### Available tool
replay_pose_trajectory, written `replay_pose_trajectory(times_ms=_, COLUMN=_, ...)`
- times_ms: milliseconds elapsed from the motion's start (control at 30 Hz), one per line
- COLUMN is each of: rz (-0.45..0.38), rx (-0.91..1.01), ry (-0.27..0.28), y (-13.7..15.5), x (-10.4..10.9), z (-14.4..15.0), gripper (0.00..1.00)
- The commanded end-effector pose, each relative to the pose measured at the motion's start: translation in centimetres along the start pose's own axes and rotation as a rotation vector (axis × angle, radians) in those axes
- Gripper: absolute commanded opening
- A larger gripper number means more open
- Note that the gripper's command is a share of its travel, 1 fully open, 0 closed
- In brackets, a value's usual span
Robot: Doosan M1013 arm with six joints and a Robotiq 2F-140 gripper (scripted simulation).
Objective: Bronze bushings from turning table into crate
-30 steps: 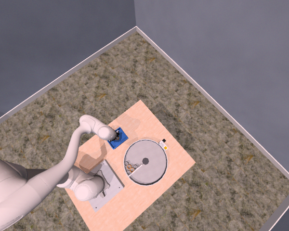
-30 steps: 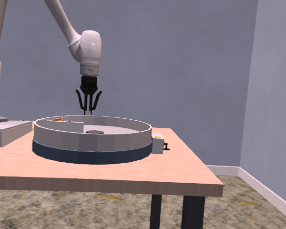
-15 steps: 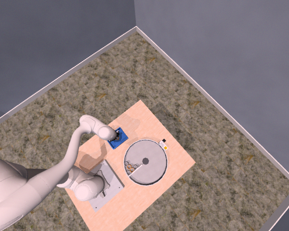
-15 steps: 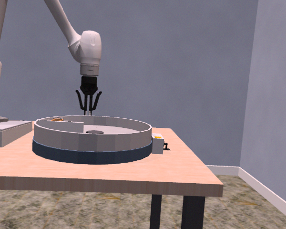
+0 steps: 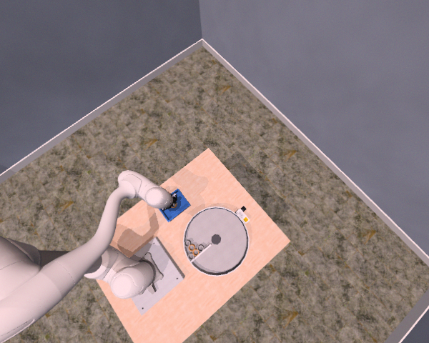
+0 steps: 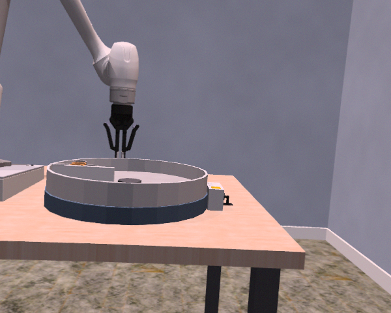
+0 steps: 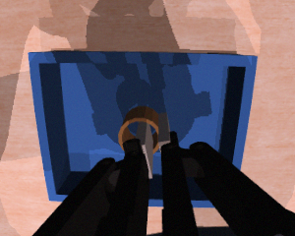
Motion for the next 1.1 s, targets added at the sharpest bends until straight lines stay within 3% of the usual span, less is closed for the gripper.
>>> replay_pose_trajectory(times_ms=0, rz=0.0, rx=0.0, ry=0.0, y=0.0, x=0.01, z=0.0, gripper=0.0)
replay_pose_trajectory(times_ms=1067, rz=0.0, rx=0.0, ry=0.0, y=0.0, x=-0.44, z=0.0, gripper=0.0)
Point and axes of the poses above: the point where the finger pads meet when closed, its own x axis back along the fingers, its own z axis across the jaws, y = z × x, the point moved 5 cm from there along x, back along the fingers, and after that the axes turned 5 degrees about -x, right-handed, at the moved point
